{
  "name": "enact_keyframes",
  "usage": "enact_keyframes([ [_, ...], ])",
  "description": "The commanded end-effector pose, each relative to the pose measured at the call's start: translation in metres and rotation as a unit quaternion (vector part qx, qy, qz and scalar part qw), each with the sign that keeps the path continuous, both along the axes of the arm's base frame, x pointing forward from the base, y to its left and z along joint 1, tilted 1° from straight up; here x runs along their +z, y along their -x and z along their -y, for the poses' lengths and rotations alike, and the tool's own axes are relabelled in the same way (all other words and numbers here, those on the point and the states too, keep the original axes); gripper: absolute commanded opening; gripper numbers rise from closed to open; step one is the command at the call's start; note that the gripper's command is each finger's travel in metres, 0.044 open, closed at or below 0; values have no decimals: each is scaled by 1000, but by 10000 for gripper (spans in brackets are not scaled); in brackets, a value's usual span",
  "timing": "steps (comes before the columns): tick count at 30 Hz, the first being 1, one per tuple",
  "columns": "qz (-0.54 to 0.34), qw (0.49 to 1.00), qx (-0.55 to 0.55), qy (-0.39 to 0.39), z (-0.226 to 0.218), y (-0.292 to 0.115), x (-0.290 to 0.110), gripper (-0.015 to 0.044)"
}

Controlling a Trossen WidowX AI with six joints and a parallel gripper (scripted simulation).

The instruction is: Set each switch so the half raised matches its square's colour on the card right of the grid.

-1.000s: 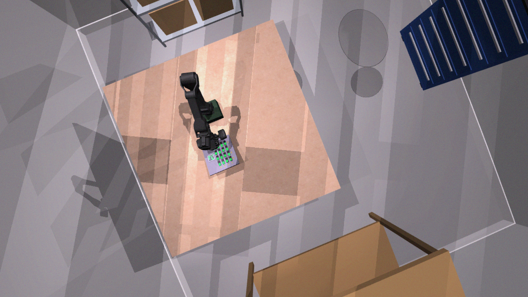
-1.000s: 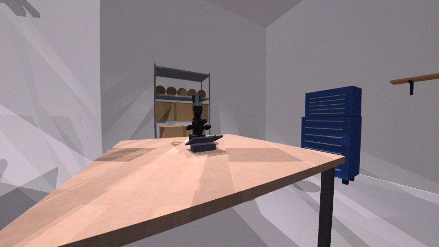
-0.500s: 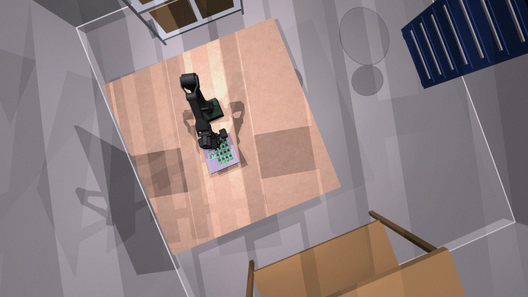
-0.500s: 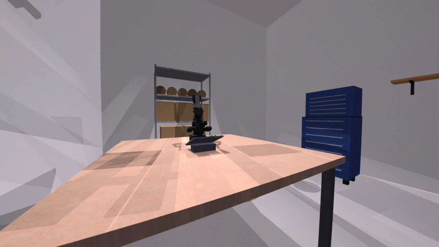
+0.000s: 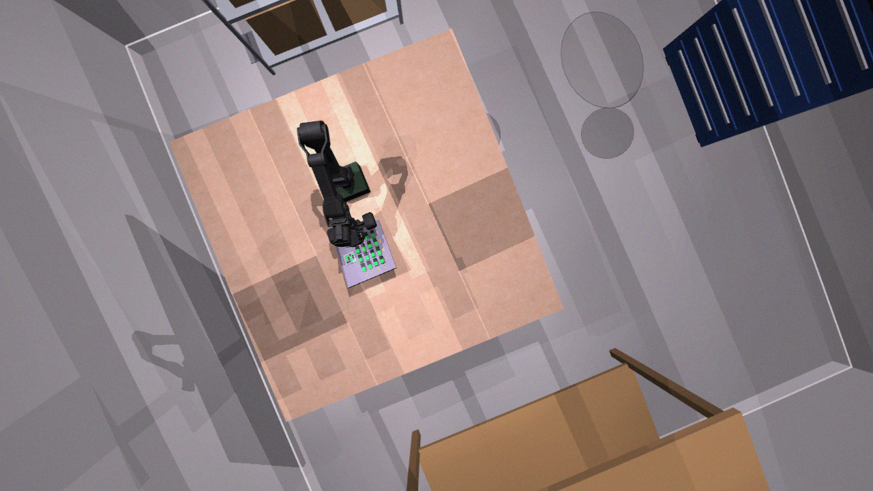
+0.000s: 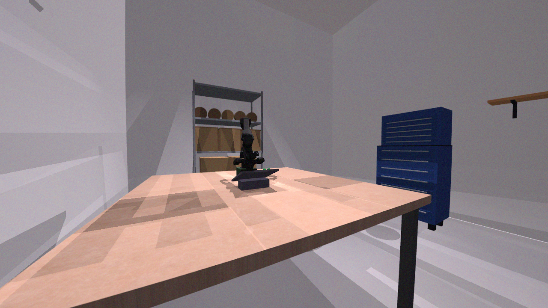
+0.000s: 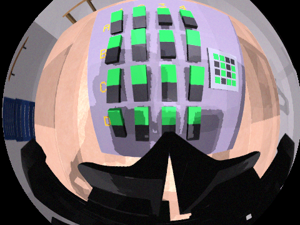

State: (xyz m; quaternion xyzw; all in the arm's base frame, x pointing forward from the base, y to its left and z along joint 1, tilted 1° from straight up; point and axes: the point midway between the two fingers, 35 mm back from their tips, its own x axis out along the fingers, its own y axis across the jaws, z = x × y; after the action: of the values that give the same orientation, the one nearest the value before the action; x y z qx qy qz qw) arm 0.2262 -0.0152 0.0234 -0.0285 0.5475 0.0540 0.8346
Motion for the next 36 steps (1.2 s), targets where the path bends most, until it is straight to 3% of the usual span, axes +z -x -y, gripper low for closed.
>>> enact_keyframes([
  [1, 0, 1000, -2, 0, 0, 0, 0, 0],
  [36, 0, 1000, -2, 0, 0, -2, -5, 0],
])
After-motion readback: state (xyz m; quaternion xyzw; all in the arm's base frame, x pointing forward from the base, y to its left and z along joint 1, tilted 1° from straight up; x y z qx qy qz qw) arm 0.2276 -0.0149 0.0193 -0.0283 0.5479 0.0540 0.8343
